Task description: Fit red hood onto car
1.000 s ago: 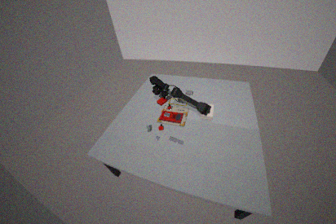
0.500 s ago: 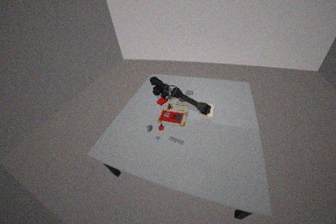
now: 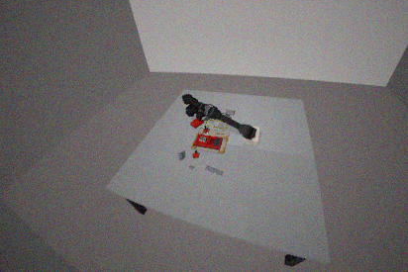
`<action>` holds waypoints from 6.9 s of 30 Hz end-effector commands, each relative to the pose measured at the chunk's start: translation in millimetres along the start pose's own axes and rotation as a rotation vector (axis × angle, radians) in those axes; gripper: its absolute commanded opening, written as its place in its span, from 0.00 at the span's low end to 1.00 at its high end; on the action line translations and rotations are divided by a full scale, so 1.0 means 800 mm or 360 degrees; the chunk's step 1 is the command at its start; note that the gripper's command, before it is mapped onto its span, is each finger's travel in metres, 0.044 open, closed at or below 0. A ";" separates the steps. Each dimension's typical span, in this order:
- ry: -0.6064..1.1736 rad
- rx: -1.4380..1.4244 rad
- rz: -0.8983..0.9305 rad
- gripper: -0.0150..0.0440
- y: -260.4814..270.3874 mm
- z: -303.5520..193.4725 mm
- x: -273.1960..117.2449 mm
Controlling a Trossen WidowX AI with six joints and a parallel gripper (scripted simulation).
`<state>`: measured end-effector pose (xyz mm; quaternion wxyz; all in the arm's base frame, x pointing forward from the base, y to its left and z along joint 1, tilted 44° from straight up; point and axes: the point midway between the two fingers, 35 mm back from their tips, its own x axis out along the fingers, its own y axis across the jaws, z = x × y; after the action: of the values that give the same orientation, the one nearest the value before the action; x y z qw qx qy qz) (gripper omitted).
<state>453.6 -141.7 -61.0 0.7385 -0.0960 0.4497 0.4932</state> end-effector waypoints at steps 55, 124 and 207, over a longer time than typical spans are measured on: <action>-0.0071 -0.0087 0.0045 1.00 -0.003 0.003 0.039; -0.0072 -0.0089 -0.0016 0.25 -0.003 0.001 -0.005; -0.0062 0.1187 0.0053 0.25 0.172 0.111 -0.083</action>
<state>390.8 -69.5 78.3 0.7279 0.1778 0.5793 0.3211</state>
